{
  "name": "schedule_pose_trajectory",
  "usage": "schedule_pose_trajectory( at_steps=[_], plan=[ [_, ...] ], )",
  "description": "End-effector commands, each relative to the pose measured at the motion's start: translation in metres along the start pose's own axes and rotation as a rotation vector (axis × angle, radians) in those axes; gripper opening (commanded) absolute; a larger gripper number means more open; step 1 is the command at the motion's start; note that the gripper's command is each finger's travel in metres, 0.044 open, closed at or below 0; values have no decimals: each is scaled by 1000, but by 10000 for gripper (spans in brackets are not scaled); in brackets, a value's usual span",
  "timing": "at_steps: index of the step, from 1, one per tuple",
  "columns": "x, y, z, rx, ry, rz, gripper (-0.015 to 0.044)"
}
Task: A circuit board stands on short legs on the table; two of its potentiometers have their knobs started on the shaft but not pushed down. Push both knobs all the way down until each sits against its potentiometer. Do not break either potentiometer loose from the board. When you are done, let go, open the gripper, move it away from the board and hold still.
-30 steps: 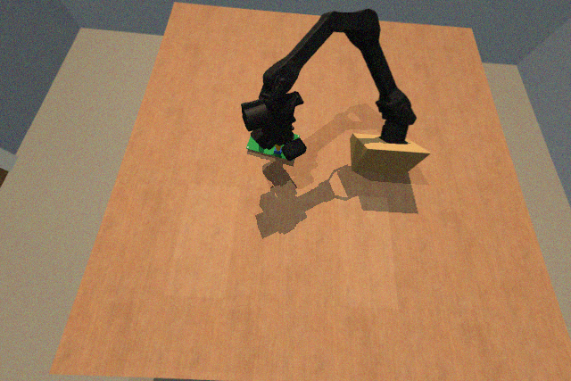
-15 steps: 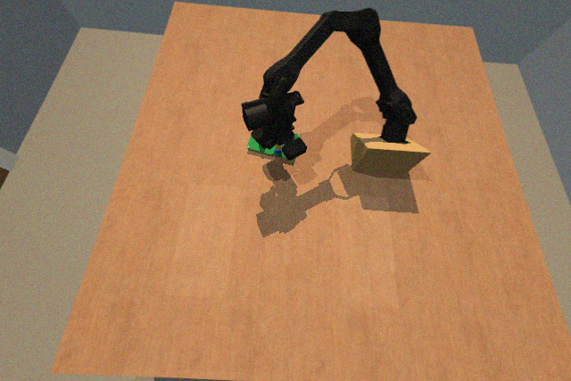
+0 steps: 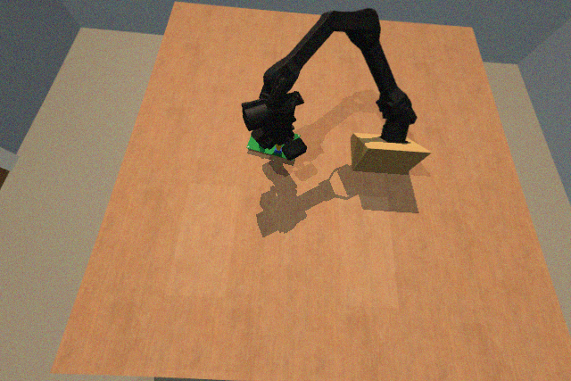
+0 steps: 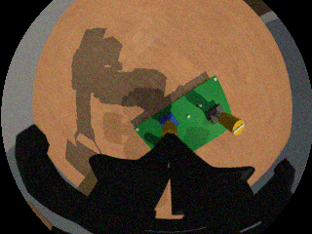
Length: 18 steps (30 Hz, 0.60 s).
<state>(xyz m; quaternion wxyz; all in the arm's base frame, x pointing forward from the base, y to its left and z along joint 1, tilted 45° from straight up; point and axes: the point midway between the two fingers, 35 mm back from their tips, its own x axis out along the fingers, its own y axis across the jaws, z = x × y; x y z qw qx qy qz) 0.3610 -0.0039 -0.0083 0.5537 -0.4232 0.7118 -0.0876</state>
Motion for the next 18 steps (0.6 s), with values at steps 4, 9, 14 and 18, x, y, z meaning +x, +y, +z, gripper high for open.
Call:
schedule_pose_trajectory(
  at_steps=[4, 9, 14, 18],
  plan=[
    [20, -5, 0, 26, 25, 6, 0],
    [17, -5, 1, 26, 25, 7, 0],
    [10, -5, 1, 26, 25, 7, 0],
    [4, -5, 1, 26, 24, 8, 0]
  ],
)
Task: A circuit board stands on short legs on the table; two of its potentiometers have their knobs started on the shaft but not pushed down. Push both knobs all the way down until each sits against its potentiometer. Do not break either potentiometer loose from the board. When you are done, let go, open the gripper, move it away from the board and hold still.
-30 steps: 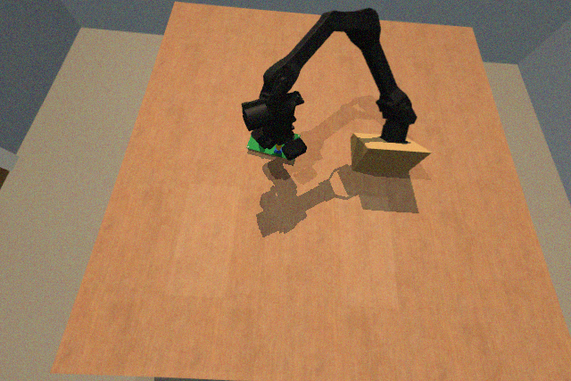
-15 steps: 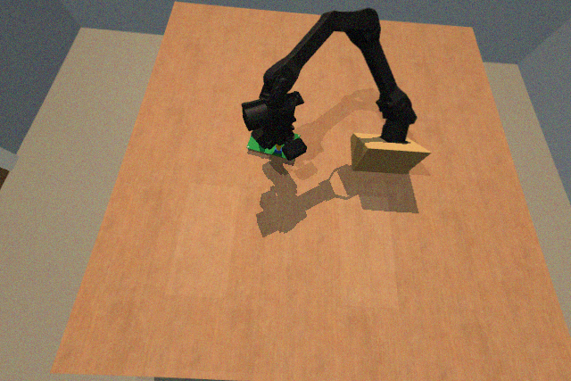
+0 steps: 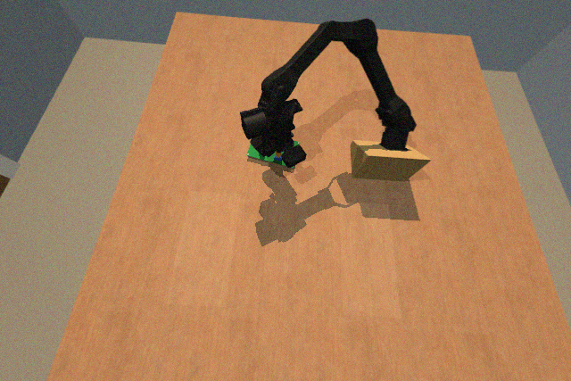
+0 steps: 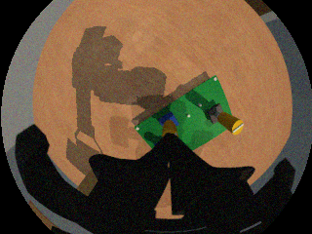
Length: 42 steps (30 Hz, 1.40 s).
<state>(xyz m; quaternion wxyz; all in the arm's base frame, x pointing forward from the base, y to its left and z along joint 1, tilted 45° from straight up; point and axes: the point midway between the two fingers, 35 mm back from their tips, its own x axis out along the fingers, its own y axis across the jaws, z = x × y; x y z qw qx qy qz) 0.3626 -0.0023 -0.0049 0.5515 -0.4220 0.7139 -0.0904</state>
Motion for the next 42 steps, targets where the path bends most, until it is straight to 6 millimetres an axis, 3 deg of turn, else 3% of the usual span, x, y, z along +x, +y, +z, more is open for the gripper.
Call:
schedule_pose_trajectory(
  at_steps=[1, 16, 24, 29, 32, 42],
  plan=[
    [5, -3, 1, 23, 16, 8, 0],
    [-18, -3, 1, 22, 16, 8, 0],
    [-13, -3, 1, 18, 18, 3, 210],
    [-32, -1, 4, 60, -56, 0, 79],
    [-34, -4, 5, -6, -57, -2, 0],
    [-39, -17, 11, -343, -42, -9, 0]
  ],
)
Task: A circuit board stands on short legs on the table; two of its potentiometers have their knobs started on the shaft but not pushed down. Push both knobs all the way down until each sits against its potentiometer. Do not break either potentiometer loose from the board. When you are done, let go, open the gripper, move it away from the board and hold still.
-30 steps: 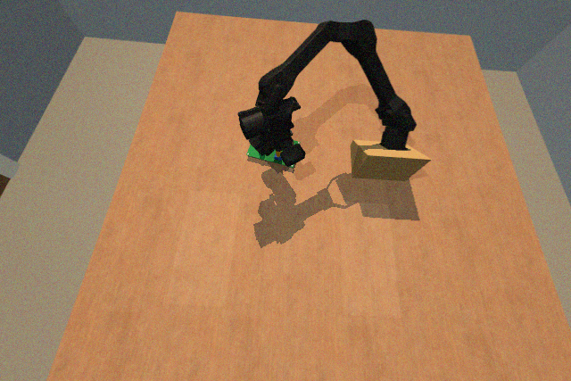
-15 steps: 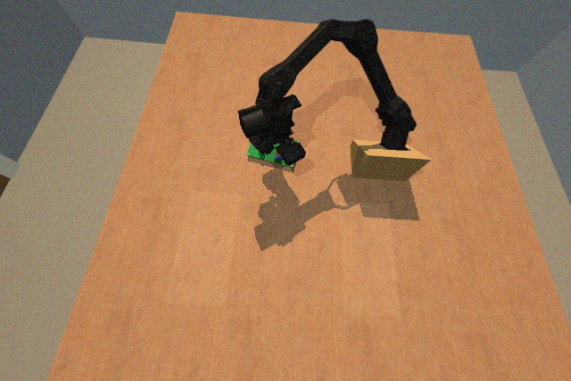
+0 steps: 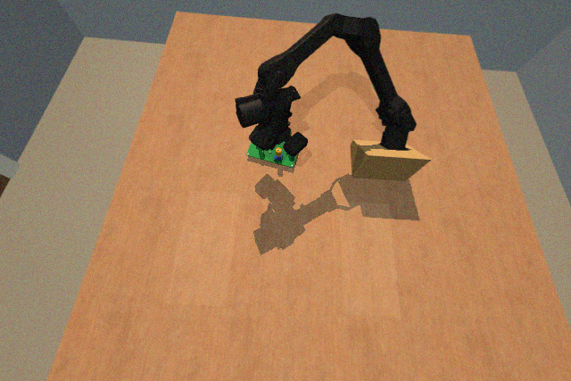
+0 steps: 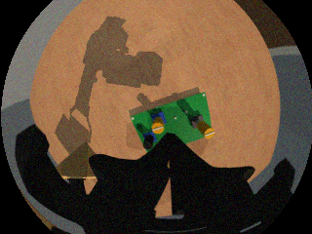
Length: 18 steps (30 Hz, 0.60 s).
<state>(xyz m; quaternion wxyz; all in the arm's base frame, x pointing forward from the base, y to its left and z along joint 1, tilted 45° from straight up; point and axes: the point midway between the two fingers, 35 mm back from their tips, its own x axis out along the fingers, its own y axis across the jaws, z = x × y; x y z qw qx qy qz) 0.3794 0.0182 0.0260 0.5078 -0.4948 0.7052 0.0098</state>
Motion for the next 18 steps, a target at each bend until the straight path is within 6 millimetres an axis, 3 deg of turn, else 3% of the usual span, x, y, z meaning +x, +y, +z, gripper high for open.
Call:
schedule_pose_trajectory(
  at_steps=[1, 18],
  plan=[
    [-2, -5, 1, -118, 3, 3, 0],
    [-10, -29, 4, -704, 19, 19, 0]
  ],
)
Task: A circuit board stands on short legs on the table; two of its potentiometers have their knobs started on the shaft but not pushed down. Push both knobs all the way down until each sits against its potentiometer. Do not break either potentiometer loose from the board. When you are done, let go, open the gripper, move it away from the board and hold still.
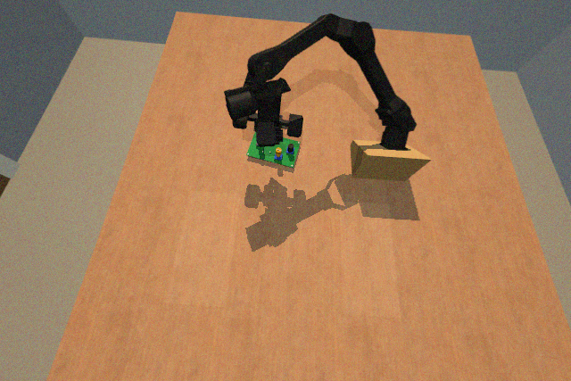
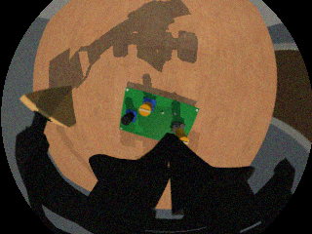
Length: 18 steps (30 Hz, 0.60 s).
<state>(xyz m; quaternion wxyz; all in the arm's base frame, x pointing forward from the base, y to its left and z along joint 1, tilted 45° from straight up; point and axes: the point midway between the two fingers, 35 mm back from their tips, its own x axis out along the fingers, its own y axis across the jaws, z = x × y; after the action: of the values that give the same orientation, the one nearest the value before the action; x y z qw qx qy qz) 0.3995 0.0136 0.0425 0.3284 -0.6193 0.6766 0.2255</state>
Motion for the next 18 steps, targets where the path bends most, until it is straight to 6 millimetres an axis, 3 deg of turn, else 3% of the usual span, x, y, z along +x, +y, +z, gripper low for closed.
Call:
schedule_pose_trajectory(
  at_steps=[1, 18],
  plan=[
    [-1, -5, -3, -120, 7, 2, 0],
    [-8, -23, -17, -707, 11, 26, 0]
  ],
)
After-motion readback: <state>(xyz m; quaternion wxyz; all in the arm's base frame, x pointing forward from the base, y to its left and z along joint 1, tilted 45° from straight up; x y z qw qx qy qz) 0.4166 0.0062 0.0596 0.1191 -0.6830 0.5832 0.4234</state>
